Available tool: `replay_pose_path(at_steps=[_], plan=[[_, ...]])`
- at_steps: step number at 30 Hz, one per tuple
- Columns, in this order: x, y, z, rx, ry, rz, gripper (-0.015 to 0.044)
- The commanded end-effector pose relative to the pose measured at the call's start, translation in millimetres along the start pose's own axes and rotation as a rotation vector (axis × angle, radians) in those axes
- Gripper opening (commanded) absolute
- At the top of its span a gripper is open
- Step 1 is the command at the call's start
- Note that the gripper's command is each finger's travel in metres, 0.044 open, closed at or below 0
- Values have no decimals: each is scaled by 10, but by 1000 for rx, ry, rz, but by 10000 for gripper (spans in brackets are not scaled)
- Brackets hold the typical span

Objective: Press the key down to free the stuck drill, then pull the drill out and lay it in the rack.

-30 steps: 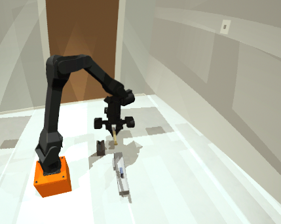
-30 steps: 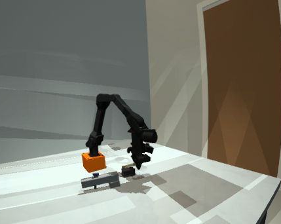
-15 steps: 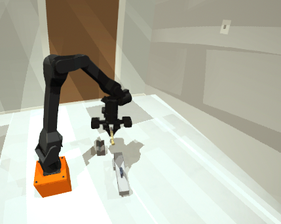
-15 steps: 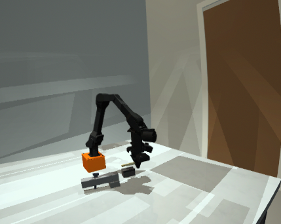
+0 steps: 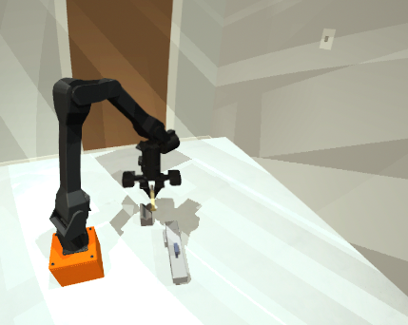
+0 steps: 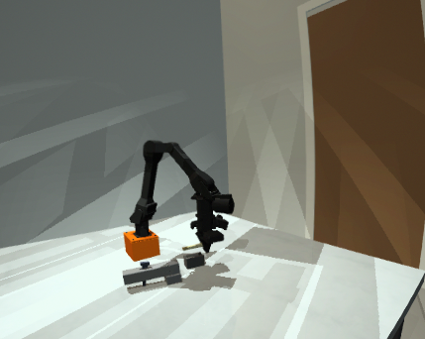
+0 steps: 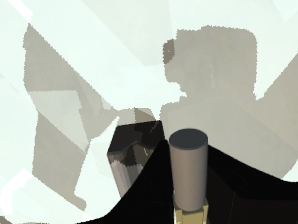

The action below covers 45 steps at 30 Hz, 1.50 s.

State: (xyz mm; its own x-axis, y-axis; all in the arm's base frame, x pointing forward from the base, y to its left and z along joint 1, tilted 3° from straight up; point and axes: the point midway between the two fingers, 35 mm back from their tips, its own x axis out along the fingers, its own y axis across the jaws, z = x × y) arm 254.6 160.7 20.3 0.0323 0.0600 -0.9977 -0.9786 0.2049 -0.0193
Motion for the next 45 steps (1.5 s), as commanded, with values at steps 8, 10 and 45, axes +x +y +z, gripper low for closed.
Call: replay_pose_path(at_steps=[8, 10, 45], plan=[[-5, 216, 45, 1, -1, -6, 0], [-11, 257, 55, 1, -2, -6, 0], [483, 259, 63, 1, -1, -6, 0]])
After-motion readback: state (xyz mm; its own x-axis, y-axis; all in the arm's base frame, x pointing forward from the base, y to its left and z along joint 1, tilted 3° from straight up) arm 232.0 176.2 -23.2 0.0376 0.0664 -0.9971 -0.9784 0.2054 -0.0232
